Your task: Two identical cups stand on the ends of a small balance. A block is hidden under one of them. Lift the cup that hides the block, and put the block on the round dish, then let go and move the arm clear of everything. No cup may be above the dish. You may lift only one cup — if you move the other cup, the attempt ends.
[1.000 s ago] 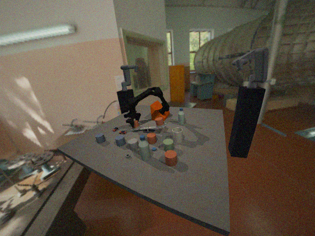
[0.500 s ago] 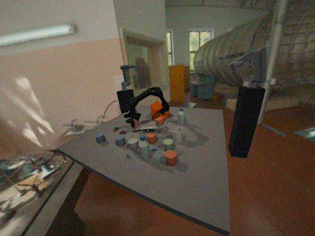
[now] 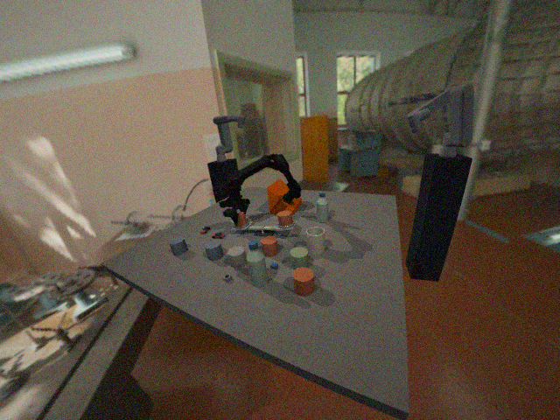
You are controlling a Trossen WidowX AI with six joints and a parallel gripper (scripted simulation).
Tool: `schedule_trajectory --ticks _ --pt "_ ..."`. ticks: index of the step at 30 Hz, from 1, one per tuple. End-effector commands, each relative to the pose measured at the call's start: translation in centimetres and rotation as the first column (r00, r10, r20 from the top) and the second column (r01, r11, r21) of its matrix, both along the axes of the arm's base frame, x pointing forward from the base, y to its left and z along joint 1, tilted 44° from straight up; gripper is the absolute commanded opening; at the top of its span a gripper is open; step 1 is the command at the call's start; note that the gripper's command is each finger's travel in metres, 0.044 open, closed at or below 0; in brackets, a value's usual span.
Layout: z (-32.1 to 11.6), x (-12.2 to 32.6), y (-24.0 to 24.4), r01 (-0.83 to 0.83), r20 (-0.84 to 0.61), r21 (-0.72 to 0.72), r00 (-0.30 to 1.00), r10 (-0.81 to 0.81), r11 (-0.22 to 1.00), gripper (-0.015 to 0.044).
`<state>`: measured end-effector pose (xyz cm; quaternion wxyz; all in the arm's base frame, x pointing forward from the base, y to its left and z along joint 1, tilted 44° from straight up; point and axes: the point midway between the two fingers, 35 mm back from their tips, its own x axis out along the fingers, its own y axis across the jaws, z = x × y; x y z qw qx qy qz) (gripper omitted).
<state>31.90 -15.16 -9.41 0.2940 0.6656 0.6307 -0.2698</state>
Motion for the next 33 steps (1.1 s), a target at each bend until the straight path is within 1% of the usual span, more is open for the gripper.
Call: schedule_trajectory --ticks 1,33 --pt "0.4 0.1 -0.6 -0.001 0.006 -0.005 1.0 0.002 1.0 0.0" --pt "3.3 0.1 -3.6 -0.001 0.004 -0.008 1.0 0.001 1.0 0.0"
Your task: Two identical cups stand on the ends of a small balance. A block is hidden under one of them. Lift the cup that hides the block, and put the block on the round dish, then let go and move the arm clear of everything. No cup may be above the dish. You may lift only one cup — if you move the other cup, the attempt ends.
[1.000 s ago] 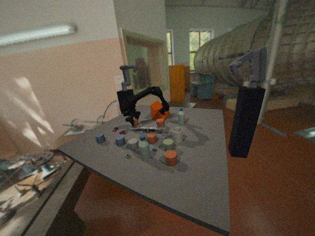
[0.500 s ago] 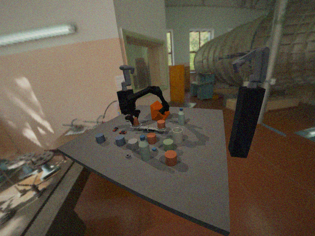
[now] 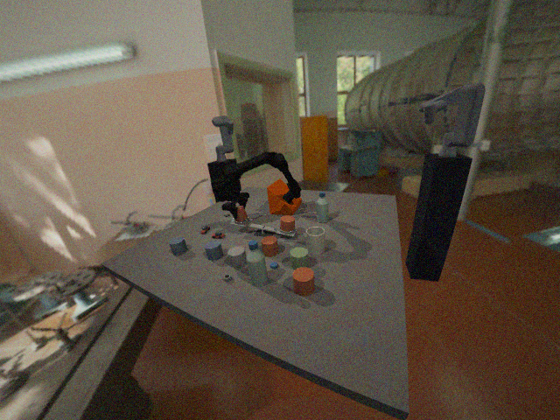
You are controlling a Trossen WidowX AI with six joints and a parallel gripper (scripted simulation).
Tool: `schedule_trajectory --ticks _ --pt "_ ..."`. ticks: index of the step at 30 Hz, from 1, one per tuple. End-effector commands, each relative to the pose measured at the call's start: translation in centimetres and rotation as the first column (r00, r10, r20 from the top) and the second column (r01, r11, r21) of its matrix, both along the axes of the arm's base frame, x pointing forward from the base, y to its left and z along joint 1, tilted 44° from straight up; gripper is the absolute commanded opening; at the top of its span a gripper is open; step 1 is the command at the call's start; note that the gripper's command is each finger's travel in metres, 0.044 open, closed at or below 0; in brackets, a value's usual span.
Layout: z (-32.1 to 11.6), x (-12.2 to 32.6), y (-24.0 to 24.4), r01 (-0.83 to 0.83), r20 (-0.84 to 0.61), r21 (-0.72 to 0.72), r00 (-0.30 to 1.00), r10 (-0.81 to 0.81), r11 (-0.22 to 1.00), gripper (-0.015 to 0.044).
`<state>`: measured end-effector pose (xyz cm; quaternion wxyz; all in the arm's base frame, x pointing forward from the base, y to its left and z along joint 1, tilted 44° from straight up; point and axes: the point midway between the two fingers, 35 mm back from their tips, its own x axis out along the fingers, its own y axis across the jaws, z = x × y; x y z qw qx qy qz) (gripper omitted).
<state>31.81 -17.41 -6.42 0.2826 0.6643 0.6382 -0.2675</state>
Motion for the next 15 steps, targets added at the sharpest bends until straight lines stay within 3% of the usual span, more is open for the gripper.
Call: schedule_trajectory --ticks 1,15 --pt "0.4 0.2 -1.4 0.006 0.021 -0.03 1.0 -0.005 1.0 0.0" --pt "1.7 0.0 -2.7 0.006 0.02 -0.03 1.0 -0.005 1.0 0.0"
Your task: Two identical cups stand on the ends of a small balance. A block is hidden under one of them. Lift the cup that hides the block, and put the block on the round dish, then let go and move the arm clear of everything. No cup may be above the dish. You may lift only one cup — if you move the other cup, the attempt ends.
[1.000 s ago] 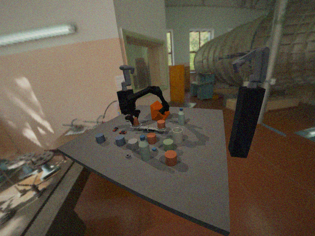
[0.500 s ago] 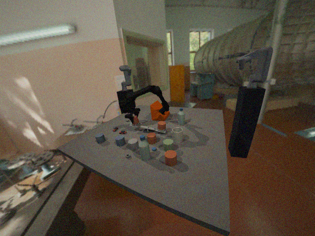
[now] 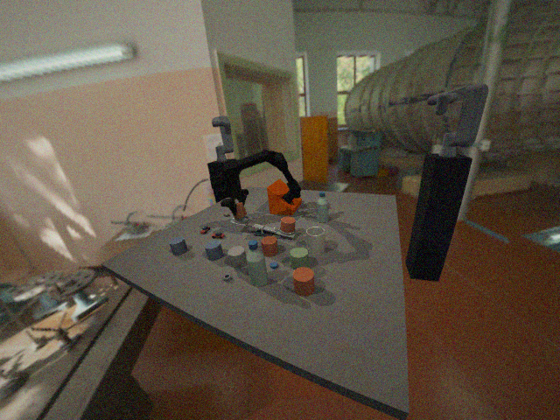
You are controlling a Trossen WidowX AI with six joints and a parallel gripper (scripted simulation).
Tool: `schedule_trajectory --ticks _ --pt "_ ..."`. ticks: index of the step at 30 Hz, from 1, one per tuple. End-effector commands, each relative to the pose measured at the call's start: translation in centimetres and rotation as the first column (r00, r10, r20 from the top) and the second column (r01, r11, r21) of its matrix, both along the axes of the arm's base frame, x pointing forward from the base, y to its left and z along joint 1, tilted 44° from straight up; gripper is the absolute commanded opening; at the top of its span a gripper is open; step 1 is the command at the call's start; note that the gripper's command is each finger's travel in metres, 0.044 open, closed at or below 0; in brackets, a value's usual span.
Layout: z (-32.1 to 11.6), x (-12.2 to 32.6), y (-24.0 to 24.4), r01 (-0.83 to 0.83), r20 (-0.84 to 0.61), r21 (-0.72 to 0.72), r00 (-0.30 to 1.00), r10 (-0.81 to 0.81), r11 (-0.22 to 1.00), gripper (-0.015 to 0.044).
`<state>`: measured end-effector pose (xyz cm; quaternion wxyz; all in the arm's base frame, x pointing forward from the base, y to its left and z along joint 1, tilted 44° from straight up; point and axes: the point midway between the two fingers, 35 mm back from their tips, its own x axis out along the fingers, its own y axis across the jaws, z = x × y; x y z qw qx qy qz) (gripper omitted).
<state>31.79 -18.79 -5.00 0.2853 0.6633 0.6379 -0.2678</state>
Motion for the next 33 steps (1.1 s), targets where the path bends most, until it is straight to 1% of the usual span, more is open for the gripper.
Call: schedule_trajectory --ticks 1,33 --pt "0.4 0.0 -1.4 0.008 0.018 -0.025 1.0 -0.007 1.0 0.0" --pt "3.6 -0.7 -3.9 0.007 0.016 -0.024 1.0 -0.007 1.0 0.0"
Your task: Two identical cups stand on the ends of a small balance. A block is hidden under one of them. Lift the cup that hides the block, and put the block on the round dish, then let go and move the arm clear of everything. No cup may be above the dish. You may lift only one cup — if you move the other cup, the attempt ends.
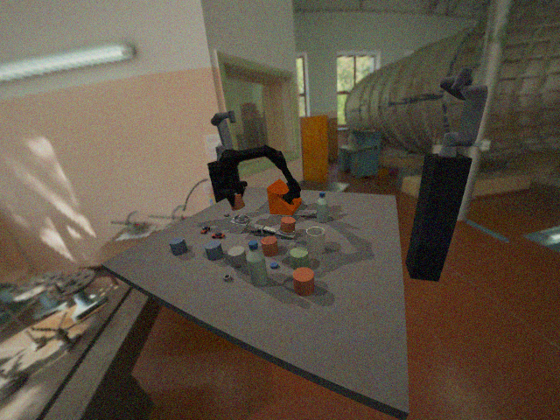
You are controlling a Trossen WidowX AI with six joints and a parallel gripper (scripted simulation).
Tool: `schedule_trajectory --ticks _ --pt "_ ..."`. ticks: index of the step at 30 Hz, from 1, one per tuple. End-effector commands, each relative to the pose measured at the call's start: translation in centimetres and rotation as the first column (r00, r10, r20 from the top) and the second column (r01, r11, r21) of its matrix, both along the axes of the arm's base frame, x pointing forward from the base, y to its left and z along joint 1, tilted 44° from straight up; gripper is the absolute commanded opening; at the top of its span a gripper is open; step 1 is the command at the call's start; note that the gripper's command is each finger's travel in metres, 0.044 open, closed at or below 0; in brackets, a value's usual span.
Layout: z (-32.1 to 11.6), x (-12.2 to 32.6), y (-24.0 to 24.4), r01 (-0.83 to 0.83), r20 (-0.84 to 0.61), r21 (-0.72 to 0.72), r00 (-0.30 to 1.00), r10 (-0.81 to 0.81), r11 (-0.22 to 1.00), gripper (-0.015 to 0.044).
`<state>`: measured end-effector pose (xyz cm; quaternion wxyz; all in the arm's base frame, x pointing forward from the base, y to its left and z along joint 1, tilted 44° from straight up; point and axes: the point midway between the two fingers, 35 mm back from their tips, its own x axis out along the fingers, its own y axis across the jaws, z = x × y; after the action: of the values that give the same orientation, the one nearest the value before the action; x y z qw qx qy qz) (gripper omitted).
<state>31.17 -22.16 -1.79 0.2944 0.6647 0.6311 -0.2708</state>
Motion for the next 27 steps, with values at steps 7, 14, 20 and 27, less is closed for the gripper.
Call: schedule_trajectory --ticks 7,14,20,27 --pt "0.4 -0.12 -0.29 0.0 0.0 0.0 1.0 0.0 1.0 0.0" --pt "0.4 -0.12 -0.29 0.0 0.0 0.0 1.0 0.0 1.0 0.0" --pt "0.4 -0.12 -0.29 0.0 0.0 0.0 1.0 0.0 1.0 0.0" --pt "0.4 -0.12 -0.29 0.0 0.0 0.0 1.0 0.0 1.0 0.0"
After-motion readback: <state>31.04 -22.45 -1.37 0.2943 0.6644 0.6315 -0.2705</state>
